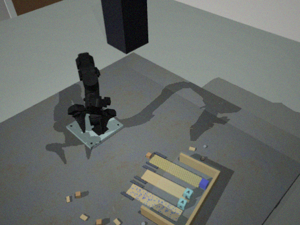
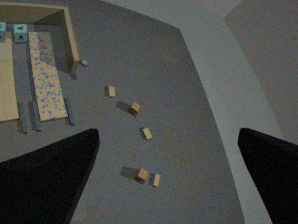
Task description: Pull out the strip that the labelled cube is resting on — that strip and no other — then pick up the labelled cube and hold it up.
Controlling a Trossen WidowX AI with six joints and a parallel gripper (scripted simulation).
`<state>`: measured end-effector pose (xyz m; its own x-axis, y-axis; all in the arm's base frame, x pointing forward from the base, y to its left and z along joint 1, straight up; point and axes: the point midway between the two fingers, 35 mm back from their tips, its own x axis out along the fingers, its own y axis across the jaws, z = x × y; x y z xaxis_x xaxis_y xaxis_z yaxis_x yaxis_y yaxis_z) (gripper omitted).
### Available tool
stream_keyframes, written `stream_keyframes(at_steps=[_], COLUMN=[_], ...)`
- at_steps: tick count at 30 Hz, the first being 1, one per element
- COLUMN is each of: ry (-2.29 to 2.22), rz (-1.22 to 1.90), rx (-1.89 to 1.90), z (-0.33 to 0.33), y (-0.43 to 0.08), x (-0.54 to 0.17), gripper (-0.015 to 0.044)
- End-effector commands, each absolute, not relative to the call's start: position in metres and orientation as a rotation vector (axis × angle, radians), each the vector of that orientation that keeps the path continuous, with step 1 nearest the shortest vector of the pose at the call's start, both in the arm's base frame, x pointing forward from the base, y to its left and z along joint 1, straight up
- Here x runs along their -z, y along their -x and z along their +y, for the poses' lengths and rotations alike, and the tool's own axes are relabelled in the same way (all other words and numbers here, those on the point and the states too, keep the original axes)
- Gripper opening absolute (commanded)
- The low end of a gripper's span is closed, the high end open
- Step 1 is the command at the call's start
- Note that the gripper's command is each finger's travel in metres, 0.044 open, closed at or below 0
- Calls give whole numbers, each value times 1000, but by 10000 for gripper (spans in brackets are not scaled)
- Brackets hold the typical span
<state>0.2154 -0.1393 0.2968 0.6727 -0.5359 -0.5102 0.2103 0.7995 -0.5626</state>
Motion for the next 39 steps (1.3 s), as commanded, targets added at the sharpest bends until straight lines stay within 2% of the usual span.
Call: stream_keyframes(at_steps=[1,9,19,34,39], ry=[335,10,2,147,184], rz=[658,587,587,1180,1408], rx=[282,13,7,-84,-147], z=[-100,-3,-1,-8,-8], y=[-258,-306,-307,-369,-384], x=[-264,-215,-214,-160,-127], gripper=[400,400,400,6,0])
